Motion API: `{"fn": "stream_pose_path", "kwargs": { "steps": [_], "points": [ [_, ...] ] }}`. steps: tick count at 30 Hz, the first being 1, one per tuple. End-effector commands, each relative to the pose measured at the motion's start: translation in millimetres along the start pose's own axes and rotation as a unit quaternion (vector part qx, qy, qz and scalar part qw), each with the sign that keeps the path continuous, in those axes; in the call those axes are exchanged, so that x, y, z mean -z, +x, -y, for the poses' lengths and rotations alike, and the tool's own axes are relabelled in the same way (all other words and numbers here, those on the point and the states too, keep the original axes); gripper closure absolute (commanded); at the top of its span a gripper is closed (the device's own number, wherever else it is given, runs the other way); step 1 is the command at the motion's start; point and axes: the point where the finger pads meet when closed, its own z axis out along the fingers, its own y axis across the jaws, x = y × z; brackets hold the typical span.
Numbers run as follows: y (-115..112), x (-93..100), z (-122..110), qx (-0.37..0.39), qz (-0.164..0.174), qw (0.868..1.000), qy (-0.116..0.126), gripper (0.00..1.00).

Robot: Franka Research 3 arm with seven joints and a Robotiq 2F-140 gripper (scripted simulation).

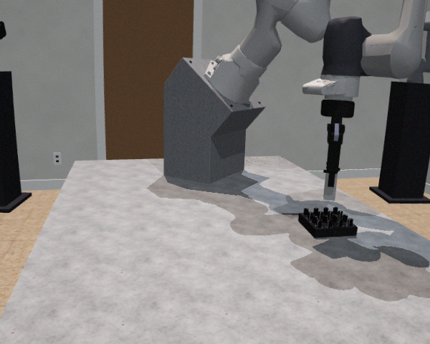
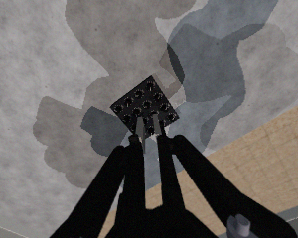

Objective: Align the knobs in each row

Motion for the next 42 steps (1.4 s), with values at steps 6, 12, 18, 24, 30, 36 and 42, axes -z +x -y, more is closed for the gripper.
{"fn": "stream_pose_path", "kwargs": {
  "steps": [6,12,18,24,30,36,42],
  "points": [
    [6,1.6,-2,-0.114,-0.005,0.993,-0.008,0.88],
    [11,2.7,-3,-0.161,-0.006,0.987,-0.007,0.88],
    [16,3.8,-4,-0.208,-0.006,0.978,-0.007,0.88],
    [21,4.8,-5,-0.251,-0.006,0.968,-0.007,0.88],
    [26,5.9,-6,-0.297,-0.006,0.955,-0.006,0.88],
    [31,7.0,-7,-0.342,-0.006,0.940,-0.006,0.88],
    [36,8.0,-8,-0.384,-0.006,0.923,-0.006,0.88]
  ]
}}
